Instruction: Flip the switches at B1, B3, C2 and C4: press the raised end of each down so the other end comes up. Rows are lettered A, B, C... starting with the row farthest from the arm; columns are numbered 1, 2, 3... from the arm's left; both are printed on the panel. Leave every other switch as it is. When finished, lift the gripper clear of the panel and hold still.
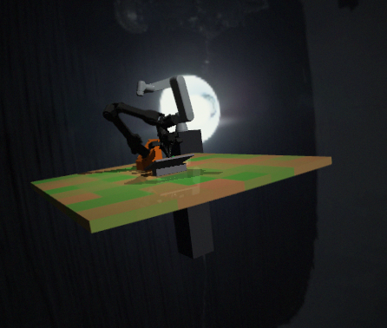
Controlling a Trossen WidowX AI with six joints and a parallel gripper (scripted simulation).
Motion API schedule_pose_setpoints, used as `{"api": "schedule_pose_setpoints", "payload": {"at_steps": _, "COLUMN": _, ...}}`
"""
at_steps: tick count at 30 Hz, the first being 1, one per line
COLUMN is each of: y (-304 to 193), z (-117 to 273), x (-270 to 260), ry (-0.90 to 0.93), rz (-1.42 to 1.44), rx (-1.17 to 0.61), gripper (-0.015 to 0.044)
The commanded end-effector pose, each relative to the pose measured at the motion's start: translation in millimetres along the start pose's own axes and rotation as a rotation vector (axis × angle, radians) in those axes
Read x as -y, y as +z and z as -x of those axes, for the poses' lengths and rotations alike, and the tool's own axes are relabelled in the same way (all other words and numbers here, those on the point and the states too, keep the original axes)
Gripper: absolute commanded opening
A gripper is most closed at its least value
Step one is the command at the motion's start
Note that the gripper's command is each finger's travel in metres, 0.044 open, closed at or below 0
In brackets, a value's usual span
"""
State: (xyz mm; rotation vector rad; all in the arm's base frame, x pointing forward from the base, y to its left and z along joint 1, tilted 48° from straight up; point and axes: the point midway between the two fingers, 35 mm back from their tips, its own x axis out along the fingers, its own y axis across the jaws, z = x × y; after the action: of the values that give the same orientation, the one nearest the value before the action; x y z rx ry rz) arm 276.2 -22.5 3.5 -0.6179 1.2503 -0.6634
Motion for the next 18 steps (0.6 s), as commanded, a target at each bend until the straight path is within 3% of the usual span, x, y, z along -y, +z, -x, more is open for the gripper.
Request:
{"api": "schedule_pose_setpoints", "payload": {"at_steps": 1, "y": -0.1, "z": -0.8, "x": 0.1, "ry": -0.003, "rz": 0.005, "rx": 0.001, "gripper": 0.0000}}
{"api": "schedule_pose_setpoints", "payload": {"at_steps": 18, "y": 0.0, "z": -3.0, "x": 0.1, "ry": -0.003, "rz": 0.005, "rx": 0.001, "gripper": 0.0000}}
